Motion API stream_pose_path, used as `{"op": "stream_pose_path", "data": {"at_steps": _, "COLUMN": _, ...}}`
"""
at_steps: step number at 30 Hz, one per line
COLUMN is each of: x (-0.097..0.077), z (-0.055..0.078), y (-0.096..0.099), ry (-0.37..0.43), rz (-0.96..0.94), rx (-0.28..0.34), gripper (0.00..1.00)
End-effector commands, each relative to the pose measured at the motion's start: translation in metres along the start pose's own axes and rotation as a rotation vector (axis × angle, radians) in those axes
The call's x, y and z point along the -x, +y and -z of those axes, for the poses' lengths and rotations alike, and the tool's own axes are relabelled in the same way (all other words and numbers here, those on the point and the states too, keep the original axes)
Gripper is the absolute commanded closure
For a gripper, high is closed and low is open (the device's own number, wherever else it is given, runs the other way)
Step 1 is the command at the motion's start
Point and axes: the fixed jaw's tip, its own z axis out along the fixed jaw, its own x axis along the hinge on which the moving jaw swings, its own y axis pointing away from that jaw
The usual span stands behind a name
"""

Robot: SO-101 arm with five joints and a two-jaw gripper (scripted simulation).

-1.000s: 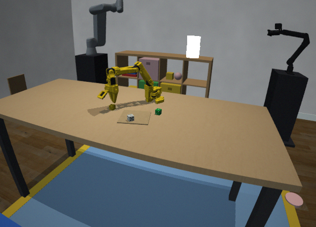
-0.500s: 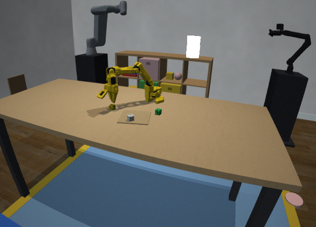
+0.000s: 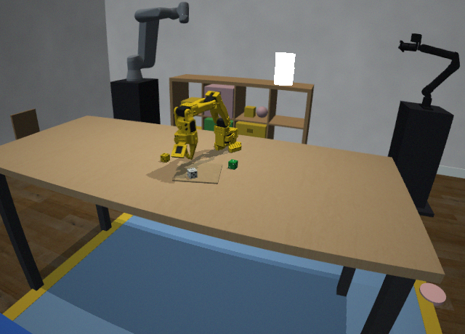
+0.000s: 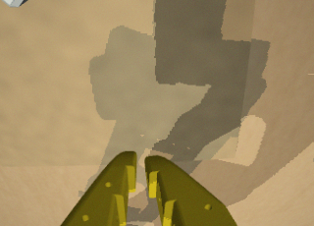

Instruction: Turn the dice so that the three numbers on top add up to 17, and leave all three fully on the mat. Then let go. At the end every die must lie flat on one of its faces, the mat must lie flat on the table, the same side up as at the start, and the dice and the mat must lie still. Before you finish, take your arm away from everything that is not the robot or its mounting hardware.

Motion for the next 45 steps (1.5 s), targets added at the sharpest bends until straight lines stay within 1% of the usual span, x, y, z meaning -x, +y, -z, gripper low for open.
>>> {"op": "stream_pose_path", "data": {"at_steps": 1, "x": 0.009, "z": 0.013, "y": 0.030, "ry": -0.054, "rz": 0.128, "rx": -0.033, "gripper": 1.00}}
{"op": "stream_pose_path", "data": {"at_steps": 4, "x": 0.009, "z": 0.012, "y": 0.043, "ry": -0.050, "rz": 0.184, "rx": -0.038, "gripper": 1.00}}
{"op": "stream_pose_path", "data": {"at_steps": 7, "x": 0.009, "z": 0.012, "y": 0.047, "ry": -0.048, "rz": 0.205, "rx": -0.040, "gripper": 1.00}}
{"op": "stream_pose_path", "data": {"at_steps": 28, "x": 0.009, "z": 0.012, "y": 0.048, "ry": -0.048, "rz": 0.207, "rx": -0.040, "gripper": 1.00}}
{"op": "stream_pose_path", "data": {"at_steps": 29, "x": 0.014, "z": 0.019, "y": 0.049, "ry": -0.143, "rz": 0.175, "rx": -0.058, "gripper": 1.00}}
{"op": "stream_pose_path", "data": {"at_steps": 45, "x": 0.014, "z": 0.019, "y": 0.049, "ry": -0.143, "rz": 0.175, "rx": -0.058, "gripper": 1.00}}
